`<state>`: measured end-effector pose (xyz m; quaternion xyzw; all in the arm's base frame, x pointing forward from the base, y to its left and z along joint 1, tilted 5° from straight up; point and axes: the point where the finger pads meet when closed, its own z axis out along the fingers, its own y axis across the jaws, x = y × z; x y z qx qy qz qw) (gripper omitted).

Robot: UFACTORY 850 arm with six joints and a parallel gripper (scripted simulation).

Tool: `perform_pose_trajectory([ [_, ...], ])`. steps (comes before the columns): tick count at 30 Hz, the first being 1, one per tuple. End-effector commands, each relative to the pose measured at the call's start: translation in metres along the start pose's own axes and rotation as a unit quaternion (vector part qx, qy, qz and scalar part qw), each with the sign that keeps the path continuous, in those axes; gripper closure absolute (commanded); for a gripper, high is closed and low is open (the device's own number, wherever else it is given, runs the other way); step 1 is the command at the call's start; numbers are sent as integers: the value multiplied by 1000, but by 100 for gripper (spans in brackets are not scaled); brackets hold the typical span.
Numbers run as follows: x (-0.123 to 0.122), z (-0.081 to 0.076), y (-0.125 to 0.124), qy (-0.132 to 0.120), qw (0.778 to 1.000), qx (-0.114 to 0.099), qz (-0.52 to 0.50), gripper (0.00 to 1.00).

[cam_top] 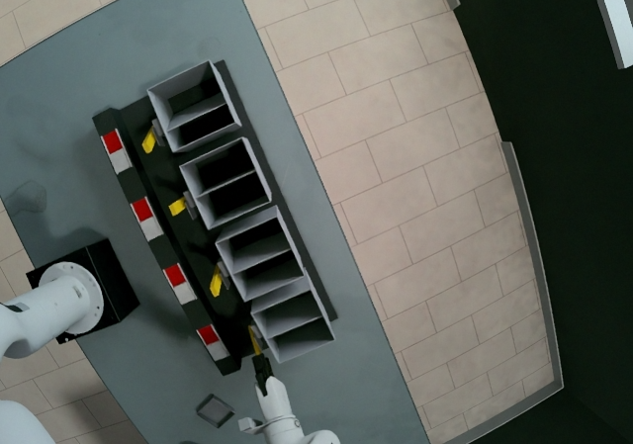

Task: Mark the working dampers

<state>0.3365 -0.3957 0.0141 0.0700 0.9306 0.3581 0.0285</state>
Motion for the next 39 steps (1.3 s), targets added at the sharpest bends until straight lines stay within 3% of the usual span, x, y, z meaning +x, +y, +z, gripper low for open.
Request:
perform_pose_trajectory([
  [1,-1,-1,-1,0,1000,-3,0,81],
  [29,-1,-1,-1,0,1000,-5,0,81],
  [39,-1,-1,-1,0,1000,-5,0,65],
])
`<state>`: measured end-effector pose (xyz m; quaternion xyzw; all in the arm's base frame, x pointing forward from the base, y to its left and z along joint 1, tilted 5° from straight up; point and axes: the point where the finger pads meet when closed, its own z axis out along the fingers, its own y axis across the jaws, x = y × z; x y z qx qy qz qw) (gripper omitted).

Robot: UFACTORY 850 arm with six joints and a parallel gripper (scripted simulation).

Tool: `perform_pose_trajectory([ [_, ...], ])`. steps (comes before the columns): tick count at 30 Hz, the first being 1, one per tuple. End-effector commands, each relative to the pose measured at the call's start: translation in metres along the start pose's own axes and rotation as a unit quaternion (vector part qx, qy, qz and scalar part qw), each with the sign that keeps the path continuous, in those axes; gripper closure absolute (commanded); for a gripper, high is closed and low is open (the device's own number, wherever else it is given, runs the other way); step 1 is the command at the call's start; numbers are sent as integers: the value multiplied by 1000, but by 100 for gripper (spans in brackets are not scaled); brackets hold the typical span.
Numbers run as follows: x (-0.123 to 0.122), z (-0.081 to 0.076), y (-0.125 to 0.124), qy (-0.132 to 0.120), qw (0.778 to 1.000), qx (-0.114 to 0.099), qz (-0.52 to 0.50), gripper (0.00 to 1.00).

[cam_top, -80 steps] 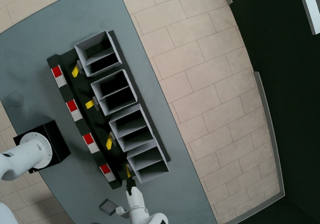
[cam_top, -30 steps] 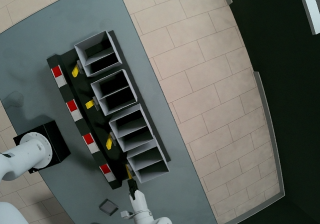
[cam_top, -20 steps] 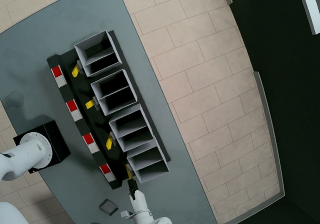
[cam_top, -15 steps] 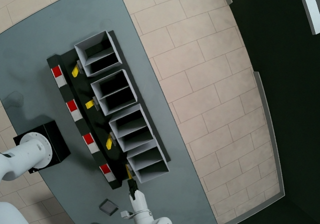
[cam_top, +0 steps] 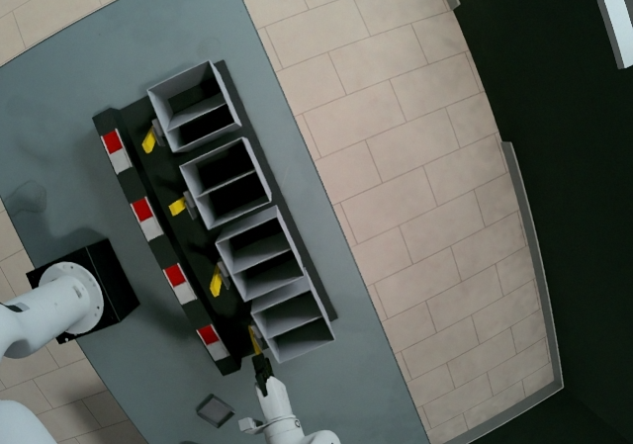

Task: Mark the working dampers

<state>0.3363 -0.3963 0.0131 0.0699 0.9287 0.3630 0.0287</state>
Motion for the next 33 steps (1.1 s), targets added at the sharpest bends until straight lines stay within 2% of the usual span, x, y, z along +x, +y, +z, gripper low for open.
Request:
perform_pose_trajectory([
  [1,-1,-1,0,-1,1000,1,-1,65],
  [2,-1,-1,0,-1,1000,1,-1,65],
  [3,-1,-1,0,-1,1000,1,-1,61],
  [16,-1,-2,0,-1,1000,1,-1,61],
  [23,-1,-8,0,-1,1000,1,-1,61],
  [33,-1,-42,0,-1,1000,1,-1,61],
])
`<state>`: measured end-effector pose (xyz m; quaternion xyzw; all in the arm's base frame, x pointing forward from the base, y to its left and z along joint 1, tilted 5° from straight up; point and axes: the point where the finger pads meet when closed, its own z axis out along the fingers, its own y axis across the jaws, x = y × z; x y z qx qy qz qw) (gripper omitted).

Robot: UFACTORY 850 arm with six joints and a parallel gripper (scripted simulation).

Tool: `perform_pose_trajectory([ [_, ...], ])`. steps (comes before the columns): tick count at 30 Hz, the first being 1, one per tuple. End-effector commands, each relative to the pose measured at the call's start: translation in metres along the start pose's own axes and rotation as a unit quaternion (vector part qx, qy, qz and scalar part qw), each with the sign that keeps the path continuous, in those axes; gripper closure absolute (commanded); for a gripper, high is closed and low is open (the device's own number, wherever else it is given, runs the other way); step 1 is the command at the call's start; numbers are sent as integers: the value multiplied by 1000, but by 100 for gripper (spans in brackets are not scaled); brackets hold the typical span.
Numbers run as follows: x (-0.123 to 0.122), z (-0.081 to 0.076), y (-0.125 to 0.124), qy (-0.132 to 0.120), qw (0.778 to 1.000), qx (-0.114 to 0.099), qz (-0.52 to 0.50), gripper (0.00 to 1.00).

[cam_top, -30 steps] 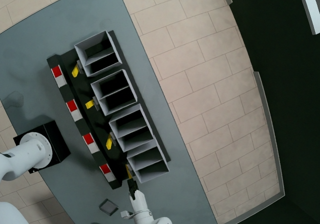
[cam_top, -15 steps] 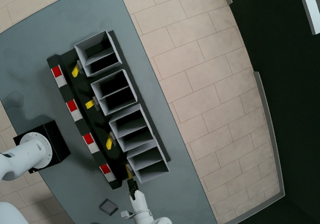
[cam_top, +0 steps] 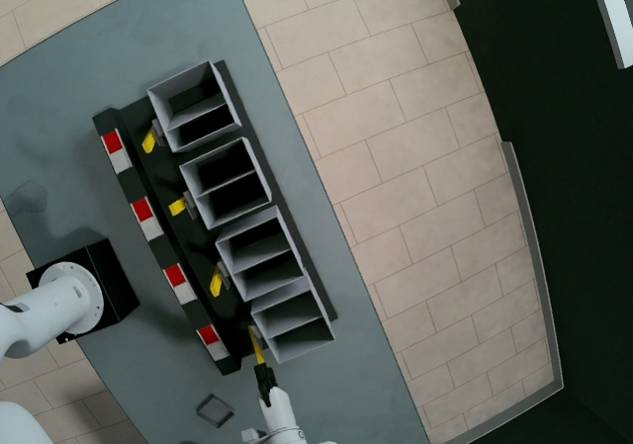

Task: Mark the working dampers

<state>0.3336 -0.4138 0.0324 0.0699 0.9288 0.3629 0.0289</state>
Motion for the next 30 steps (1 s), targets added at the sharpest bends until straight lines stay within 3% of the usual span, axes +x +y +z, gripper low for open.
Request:
perform_pose_trajectory([
  [1,-1,-20,0,0,1000,1,0,61],
  [5,-1,-35,0,0,1000,1,0,61],
  [13,-1,-50,0,0,1000,1,0,61],
  [24,-2,-54,2,0,1000,5,0,61],
  [26,-11,-52,11,-1,1000,31,-1,61],
  [28,-29,-49,30,-3,996,84,-2,61],
  [30,-38,-48,39,-3,994,108,-2,61],
])
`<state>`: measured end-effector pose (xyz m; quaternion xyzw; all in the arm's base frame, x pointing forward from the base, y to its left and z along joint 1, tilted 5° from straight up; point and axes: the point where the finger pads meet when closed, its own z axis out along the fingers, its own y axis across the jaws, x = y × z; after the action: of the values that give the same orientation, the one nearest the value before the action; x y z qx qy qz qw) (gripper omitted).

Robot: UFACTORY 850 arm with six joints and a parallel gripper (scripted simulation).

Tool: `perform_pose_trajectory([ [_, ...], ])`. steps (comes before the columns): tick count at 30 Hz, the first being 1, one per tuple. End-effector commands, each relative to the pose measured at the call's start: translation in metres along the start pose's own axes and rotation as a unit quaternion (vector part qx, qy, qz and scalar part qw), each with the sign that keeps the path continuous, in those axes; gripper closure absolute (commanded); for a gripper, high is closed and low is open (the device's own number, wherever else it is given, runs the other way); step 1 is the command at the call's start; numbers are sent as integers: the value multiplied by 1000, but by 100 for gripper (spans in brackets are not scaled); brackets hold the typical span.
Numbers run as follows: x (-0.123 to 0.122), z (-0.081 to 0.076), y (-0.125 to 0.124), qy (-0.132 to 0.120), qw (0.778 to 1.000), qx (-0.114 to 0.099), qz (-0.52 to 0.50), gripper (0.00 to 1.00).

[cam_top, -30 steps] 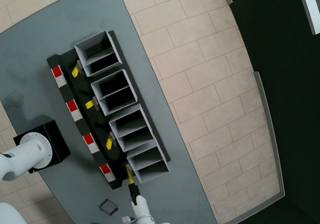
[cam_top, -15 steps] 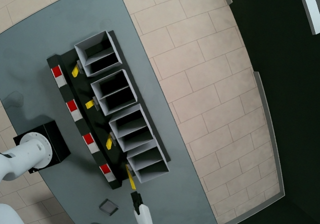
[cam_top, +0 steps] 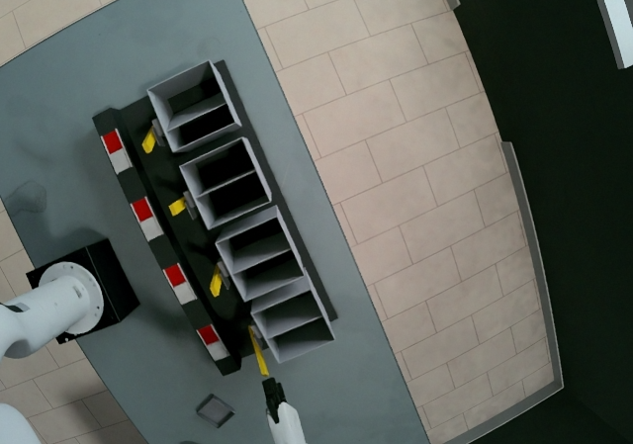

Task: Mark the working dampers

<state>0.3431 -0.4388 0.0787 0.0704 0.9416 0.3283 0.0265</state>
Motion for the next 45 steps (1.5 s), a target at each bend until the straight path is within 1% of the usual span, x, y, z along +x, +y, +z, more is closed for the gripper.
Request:
perform_pose_trajectory([
  [1,-29,0,31,-4,996,84,-1,61],
  [9,-68,5,72,-6,981,191,-2,61],
  [11,-68,5,72,-6,981,191,-2,61],
  [12,-79,6,85,-8,975,223,-3,61],
  [13,-82,6,88,-9,973,231,-4,61],
  [14,-88,7,94,-8,969,247,-3,61],
  [16,-96,8,103,-9,963,269,-4,61],
  [18,-103,8,109,-11,959,284,-5,61],
  [45,-104,8,110,-12,958,286,-5,61],
])
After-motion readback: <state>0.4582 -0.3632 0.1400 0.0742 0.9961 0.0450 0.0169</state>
